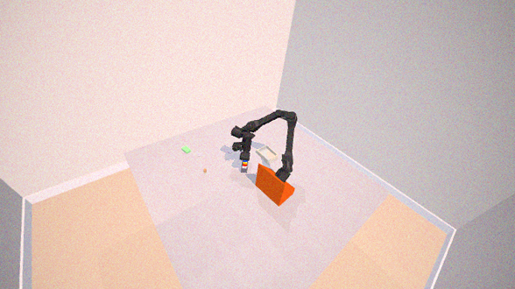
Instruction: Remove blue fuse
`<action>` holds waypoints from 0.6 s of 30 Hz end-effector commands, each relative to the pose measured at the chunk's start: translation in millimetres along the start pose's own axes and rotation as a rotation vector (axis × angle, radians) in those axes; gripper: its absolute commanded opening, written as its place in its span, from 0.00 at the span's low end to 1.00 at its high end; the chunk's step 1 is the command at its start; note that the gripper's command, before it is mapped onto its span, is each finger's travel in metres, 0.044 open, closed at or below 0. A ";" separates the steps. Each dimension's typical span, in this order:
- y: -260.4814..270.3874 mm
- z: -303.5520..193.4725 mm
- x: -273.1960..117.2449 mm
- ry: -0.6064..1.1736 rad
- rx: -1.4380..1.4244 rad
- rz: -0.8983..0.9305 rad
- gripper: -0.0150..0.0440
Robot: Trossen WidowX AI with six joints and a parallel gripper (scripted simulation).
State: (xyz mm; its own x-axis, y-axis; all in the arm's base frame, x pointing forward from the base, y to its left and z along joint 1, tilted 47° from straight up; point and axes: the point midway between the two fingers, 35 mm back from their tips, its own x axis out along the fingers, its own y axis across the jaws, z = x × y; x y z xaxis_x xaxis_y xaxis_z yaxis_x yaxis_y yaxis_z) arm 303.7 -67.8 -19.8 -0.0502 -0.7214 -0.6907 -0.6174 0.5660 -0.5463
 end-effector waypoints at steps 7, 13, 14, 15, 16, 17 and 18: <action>1.7 -2.1 11.8 0.009 -0.007 0.000 0.37; 1.8 -2.5 16.1 0.009 -0.007 0.000 0.37; 1.8 -2.5 16.1 0.009 -0.007 0.000 0.37; 1.8 -2.5 16.1 0.009 -0.007 0.000 0.37; 1.8 -2.5 16.1 0.009 -0.007 0.000 0.37; 1.8 -2.5 16.1 0.009 -0.007 0.000 0.37; 1.8 -2.5 16.1 0.009 -0.007 0.000 0.37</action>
State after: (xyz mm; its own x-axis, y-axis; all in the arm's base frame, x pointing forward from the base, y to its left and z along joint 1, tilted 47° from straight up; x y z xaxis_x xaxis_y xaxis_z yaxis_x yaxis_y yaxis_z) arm 301.2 -78.4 -30.0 -0.0552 -0.7226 -0.6891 -0.6187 0.5664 -0.5444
